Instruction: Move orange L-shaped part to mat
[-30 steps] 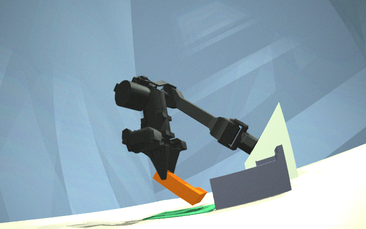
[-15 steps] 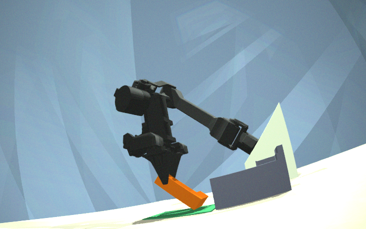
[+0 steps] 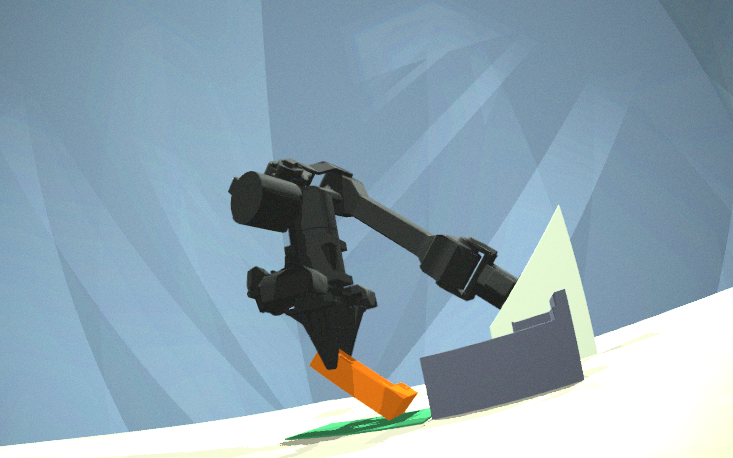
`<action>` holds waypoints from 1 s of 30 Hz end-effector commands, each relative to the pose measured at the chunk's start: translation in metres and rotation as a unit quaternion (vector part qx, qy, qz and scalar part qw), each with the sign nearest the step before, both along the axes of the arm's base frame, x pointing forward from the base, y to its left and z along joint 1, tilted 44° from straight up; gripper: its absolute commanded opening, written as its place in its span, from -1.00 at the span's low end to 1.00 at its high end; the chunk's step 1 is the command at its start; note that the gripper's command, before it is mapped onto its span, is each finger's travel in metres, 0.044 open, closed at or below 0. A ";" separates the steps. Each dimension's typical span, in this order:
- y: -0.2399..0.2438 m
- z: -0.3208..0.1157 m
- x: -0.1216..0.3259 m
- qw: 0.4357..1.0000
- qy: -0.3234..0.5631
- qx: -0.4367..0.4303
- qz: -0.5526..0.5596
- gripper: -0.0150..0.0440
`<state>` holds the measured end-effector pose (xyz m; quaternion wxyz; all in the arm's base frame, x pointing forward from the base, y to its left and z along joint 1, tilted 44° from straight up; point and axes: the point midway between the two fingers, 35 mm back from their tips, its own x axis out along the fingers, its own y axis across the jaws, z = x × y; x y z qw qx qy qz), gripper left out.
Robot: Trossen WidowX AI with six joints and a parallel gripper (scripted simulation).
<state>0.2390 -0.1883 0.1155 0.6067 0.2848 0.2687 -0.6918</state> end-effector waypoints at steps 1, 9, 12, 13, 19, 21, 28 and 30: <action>0.000 0.000 0.000 1.000 0.000 0.000 0.000 -0.14; 0.009 0.009 0.004 1.000 0.000 0.002 0.000 0.58; 0.032 0.032 0.009 1.000 0.000 0.005 0.001 0.84; 0.041 0.041 0.010 1.000 0.000 0.006 0.001 0.86; 0.062 0.063 0.009 1.000 0.001 0.005 0.002 0.86; 0.062 0.063 0.009 1.000 0.001 0.005 0.002 0.86; 0.059 0.058 0.010 1.000 0.003 0.007 0.004 0.86; 0.059 0.058 0.010 1.000 0.003 0.007 0.004 0.86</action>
